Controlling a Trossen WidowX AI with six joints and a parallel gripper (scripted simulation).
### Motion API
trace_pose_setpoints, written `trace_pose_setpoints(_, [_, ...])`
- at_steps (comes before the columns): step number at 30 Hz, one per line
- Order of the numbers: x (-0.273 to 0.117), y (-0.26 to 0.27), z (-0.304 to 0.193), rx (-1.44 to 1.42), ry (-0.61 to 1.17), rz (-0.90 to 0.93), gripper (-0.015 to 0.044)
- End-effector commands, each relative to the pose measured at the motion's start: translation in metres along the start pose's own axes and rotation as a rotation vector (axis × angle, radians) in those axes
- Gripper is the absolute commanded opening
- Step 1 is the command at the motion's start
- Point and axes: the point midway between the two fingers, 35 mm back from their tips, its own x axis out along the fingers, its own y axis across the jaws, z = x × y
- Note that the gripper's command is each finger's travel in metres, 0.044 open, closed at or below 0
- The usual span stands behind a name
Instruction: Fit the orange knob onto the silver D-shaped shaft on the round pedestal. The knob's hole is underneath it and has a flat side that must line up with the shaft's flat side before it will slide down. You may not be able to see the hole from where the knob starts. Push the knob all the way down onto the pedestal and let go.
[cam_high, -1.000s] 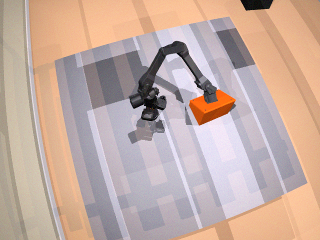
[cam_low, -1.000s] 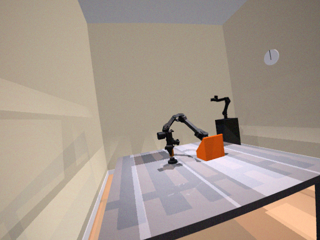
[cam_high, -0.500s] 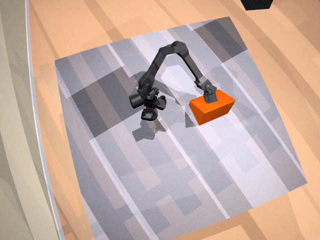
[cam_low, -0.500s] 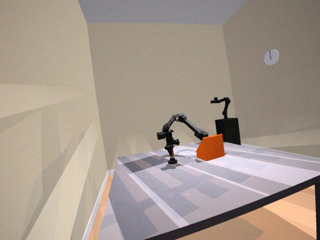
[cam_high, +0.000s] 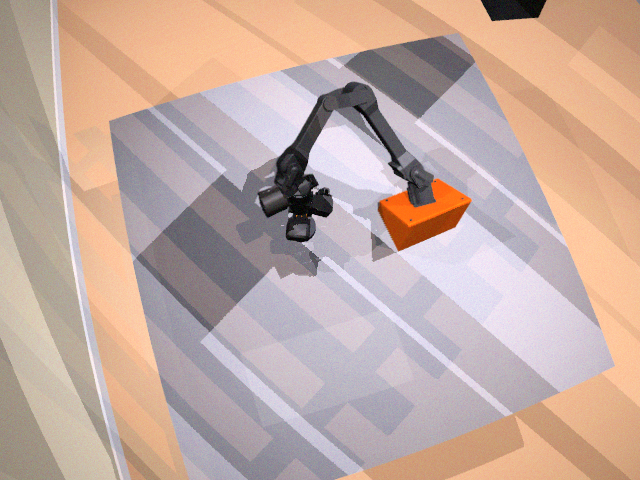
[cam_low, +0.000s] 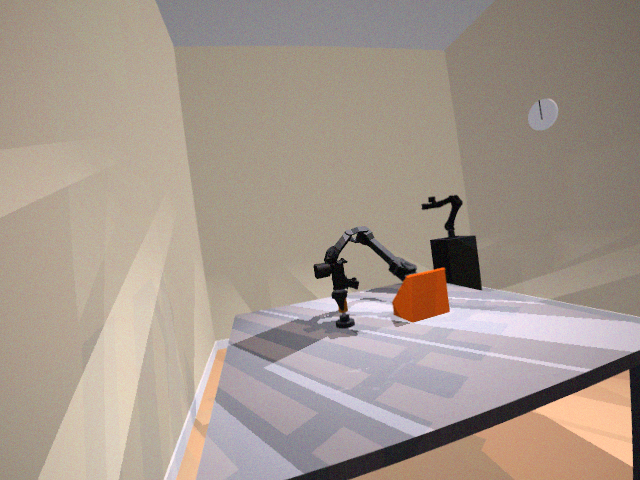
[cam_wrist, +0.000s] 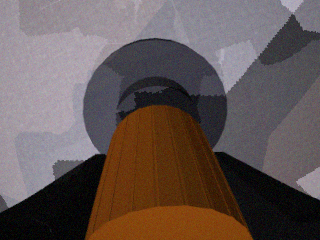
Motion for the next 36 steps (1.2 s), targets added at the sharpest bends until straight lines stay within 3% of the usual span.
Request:
trace_pose_setpoints(1, [0.0023, 0.0001, 0.0000, -0.089, 0.002, 0.003, 0.0000])
trace_pose_setpoints(36, [-0.0009, 0.0006, -0.0004, -0.114, 0.001, 0.003, 0.0000])
